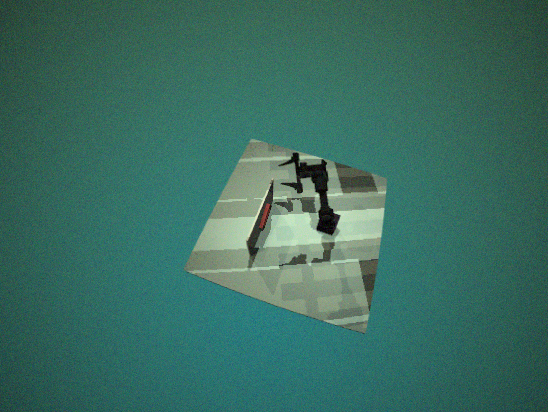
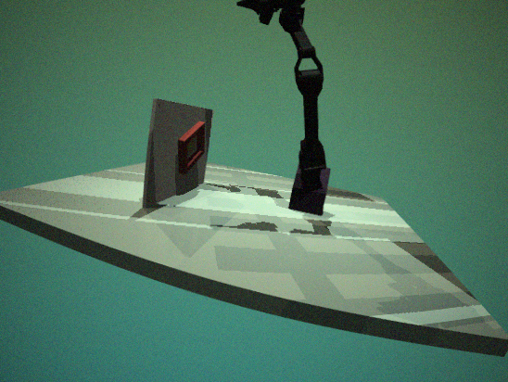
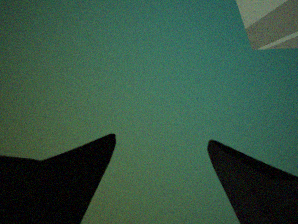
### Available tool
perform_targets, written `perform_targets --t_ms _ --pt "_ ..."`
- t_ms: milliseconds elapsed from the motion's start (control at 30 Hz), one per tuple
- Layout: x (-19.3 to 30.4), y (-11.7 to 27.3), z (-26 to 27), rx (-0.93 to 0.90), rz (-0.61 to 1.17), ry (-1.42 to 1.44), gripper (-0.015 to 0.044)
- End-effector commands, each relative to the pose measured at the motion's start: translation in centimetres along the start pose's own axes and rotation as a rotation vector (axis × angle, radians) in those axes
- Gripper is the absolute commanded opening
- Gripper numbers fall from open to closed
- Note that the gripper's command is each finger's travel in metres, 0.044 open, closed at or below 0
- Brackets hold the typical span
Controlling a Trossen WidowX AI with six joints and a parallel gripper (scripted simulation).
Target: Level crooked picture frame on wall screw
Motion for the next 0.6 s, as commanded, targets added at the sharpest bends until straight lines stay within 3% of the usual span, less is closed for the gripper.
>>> perform_targets --t_ms 0,167,367,567 --pt "0.1 -0.2 -0.2 0.002 0.006 -0.019 0.0374" --pt "3.1 -5.1 -5.2 0.071 0.143 -0.518 0.026" --pt "5.3 -9.2 -12.8 0.21 0.265 -1.252 0.026" --pt "4.8 -10.2 -19.8 0.358 0.314 -1.971 0.026"
Point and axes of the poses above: the point midway between the two fingers, 35 mm back from their tips, its own y axis back along the fingers, its own z axis across the jaws, x = y × z, the point moved 1 cm from there along y, back along the fingers, and after that the axes turned 3 degrees about y, right-handed, at the moved point
